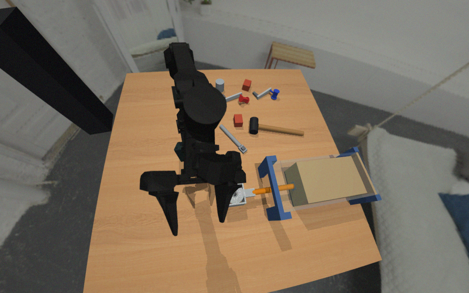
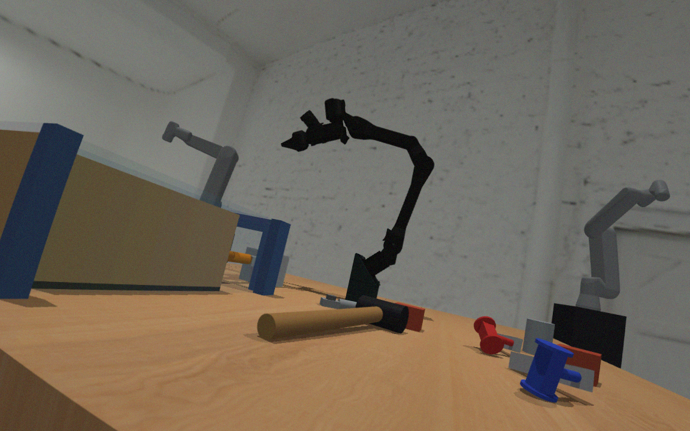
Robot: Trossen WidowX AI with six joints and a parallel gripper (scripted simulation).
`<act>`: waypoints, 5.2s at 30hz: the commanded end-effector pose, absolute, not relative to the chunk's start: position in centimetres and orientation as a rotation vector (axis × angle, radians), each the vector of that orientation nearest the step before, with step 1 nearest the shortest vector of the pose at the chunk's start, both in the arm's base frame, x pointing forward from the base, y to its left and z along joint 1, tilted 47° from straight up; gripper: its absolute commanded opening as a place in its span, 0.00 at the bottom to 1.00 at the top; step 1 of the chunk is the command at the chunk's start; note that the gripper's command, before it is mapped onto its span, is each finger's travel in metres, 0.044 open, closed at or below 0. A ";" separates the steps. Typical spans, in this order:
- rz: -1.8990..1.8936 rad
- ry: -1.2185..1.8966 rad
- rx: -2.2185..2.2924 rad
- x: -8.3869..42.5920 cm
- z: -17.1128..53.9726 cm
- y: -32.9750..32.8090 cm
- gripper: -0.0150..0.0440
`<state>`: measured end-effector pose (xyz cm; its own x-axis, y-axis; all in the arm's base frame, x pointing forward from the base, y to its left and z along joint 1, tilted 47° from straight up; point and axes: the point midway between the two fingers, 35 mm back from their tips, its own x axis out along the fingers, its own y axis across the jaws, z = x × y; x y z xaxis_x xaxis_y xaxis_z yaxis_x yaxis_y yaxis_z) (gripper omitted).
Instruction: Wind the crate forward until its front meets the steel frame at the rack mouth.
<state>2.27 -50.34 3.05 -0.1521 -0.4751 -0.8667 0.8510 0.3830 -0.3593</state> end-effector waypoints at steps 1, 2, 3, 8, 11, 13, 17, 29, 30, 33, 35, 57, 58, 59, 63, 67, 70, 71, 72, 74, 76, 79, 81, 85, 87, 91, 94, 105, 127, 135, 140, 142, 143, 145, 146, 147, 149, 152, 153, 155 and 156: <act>-0.998 1.293 0.243 8.0 4.0 -49.0 1.00; -0.939 1.300 0.198 9.6 4.3 -48.6 1.00; -0.881 1.309 0.151 11.3 4.7 -48.1 1.00; -0.586 1.332 -0.095 19.1 6.9 -44.2 1.00; -0.449 1.329 -0.211 22.5 7.9 -42.0 1.00; -0.368 1.320 -0.273 24.3 8.3 -40.7 1.00; -0.095 1.266 -0.486 29.8 9.6 -35.9 1.00; 0.670 0.896 -1.111 40.4 14.0 -17.3 1.00; 0.728 0.851 -1.160 40.8 14.4 -15.6 1.00; 0.899 0.699 -1.304 41.7 15.6 -10.3 1.00; 1.010 0.582 -1.398 41.8 16.4 -6.7 1.00; 1.646 -0.959 -1.934 29.5 24.6 21.6 1.00; 1.646 -0.959 -1.934 29.5 24.6 21.6 1.00; 1.646 -0.959 -1.934 29.5 24.6 21.6 1.00; 1.648 -0.954 -1.930 29.6 24.3 22.2 1.00; 1.649 -0.950 -1.925 29.7 23.3 23.5 1.00; 1.646 -0.956 -1.929 29.8 22.5 24.8 1.00; 1.645 -0.959 -1.930 29.9 22.3 25.1 1.00; 1.644 -0.960 -1.931 29.9 22.2 25.3 1.00; 1.643 -0.961 -1.932 29.9 22.1 25.3 1.00; 1.643 -0.961 -1.932 29.9 22.1 25.4 1.00; 1.643 -0.961 -1.931 29.9 21.9 25.6 1.00; 1.643 -0.961 -1.931 29.9 21.7 25.8 1.00; 1.643 -0.961 -1.931 30.0 21.3 26.2 1.00; 1.643 -0.962 -1.931 30.0 21.2 26.4 1.00; 1.635 -0.975 -1.935 30.0 21.6 26.4 0.98; 1.635 -0.975 -1.935 30.0 21.6 26.4 0.94; 1.635 -0.975 -1.935 30.0 21.6 26.4 0.82; 1.635 -0.975 -1.935 30.0 21.6 26.4 0.57; 1.635 -0.975 -1.935 30.0 21.6 26.4 0.48; 1.635 -0.975 -1.935 30.0 21.6 26.4 0.42; 1.635 -0.975 -1.935 30.0 21.6 26.4 0.40; 1.635 -0.975 -1.935 30.0 21.6 26.4 0.39; 1.635 -0.975 -1.935 30.0 21.6 26.4 0.37; 1.635 -0.975 -1.935 30.0 21.6 26.4 0.36; 1.635 -0.975 -1.935 30.0 21.6 26.4 0.34; 1.635 -0.975 -1.935 30.0 21.6 26.4 0.32; 1.635 -0.975 -1.935 30.0 21.6 26.4 0.25; 1.635 -0.975 -1.935 30.0 21.6 26.4 0.25; 1.635 -0.975 -1.935 30.0 21.6 26.4 0.25; 1.636 -0.973 -1.934 30.1 21.7 26.2 0.25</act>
<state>30.05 26.32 21.51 0.0627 0.7367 -0.6733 0.2367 -0.6663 -0.7071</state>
